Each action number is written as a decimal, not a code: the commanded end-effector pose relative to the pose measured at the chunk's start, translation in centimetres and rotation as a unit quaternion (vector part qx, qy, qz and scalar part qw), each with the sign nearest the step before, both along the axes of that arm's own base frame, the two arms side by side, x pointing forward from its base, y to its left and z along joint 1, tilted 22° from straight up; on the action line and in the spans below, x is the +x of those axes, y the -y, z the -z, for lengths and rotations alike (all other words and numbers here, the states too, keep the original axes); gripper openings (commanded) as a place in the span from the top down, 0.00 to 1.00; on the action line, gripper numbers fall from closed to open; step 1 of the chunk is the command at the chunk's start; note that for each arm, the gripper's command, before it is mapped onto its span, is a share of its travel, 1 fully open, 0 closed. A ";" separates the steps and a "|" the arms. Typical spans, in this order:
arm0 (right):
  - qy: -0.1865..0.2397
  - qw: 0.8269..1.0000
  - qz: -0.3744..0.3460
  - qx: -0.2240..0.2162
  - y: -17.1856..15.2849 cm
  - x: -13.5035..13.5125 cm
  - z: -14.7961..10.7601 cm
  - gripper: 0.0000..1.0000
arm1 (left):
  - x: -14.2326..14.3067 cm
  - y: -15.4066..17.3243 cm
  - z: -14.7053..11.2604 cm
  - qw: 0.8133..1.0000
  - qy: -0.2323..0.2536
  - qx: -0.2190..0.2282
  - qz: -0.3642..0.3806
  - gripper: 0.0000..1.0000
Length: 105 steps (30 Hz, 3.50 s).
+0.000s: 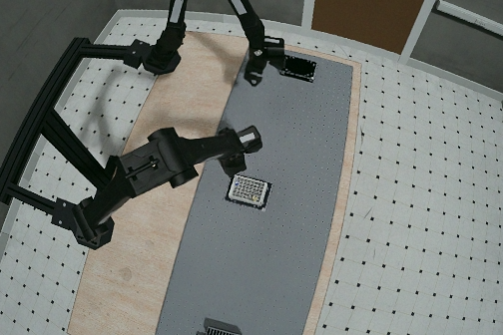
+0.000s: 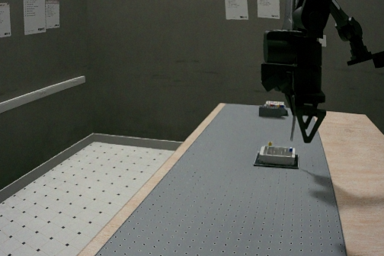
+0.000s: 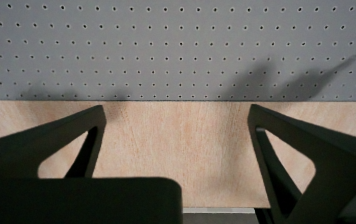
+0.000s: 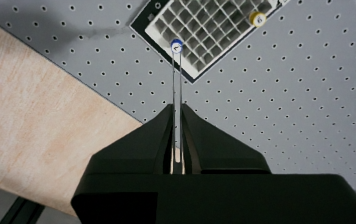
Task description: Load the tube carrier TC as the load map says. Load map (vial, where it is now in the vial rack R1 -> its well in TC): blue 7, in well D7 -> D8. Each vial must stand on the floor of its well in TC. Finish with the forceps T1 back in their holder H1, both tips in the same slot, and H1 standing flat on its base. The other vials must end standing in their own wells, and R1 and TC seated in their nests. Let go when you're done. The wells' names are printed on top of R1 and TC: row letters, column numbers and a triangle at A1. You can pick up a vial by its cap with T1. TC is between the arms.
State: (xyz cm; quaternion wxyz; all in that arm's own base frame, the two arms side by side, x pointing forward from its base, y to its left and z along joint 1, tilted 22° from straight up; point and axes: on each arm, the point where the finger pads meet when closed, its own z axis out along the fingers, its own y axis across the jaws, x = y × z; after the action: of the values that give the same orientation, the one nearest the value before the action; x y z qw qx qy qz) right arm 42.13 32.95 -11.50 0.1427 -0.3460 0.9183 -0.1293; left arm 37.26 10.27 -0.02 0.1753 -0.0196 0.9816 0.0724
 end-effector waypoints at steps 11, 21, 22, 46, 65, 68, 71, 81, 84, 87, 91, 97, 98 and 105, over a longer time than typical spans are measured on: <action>-0.005 1.000 0.005 -0.004 1.1 0.5 1.6 0.93 | 0.7 -0.1 -0.5 1.000 0.007 0.003 0.004 0.00; -0.006 1.000 0.005 -0.005 1.3 0.3 1.9 0.93 | 0.7 -0.1 -0.5 1.000 0.007 0.003 0.004 0.00; -0.007 1.000 0.005 -0.006 1.3 0.3 2.0 0.93 | 0.7 -0.1 -0.5 1.000 0.007 0.003 0.004 0.00; -0.004 1.000 0.005 -0.003 1.2 0.5 2.2 0.93 | 0.7 -0.1 -0.5 1.000 0.007 0.003 0.004 0.00; -0.001 1.000 0.005 0.000 0.9 1.0 2.3 0.93 | 0.7 -0.1 -0.5 1.000 0.007 0.003 0.004 0.00; 0.000 1.000 0.005 0.001 0.8 1.1 2.3 0.93 | 0.7 -0.1 -0.5 1.000 0.007 0.003 0.004 0.00; 0.002 1.000 0.005 0.003 0.7 1.3 2.2 0.93 | 0.7 -0.1 -0.5 1.000 0.007 0.003 0.004 0.00; 0.002 1.000 0.005 0.003 0.6 1.4 2.4 0.93 | 0.7 -0.1 -0.5 1.000 0.007 0.003 0.004 0.00; 0.003 1.000 0.005 0.004 0.5 1.6 2.4 0.93 | 0.7 -0.1 -0.5 1.000 0.007 0.003 0.004 0.00; 0.003 1.000 0.005 0.004 0.5 1.6 2.4 0.93 | 0.7 -0.1 -0.5 1.000 0.007 0.003 0.004 0.00; 0.001 1.000 0.005 0.002 0.7 1.4 2.6 0.93 | 0.7 -0.1 -0.5 1.000 0.007 0.003 0.004 0.00; 0.002 1.000 0.005 0.003 0.6 1.5 2.6 0.93 | 0.7 -0.1 -0.5 1.000 0.007 0.003 0.004 0.00; 0.003 1.000 0.005 0.003 0.6 1.6 2.6 0.93 | 0.7 -0.1 -0.5 1.000 0.007 0.003 0.004 0.00; 0.000 1.000 0.005 0.001 0.8 1.4 2.8 0.93 | 0.7 -0.1 -0.5 1.000 0.007 0.003 0.004 0.00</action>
State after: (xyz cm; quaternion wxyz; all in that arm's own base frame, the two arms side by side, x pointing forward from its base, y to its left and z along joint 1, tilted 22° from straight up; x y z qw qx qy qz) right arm 42.44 32.53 -13.05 0.1450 -0.3453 0.9183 -0.1285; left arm 37.26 10.27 -0.02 0.1753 -0.0196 0.9816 0.0724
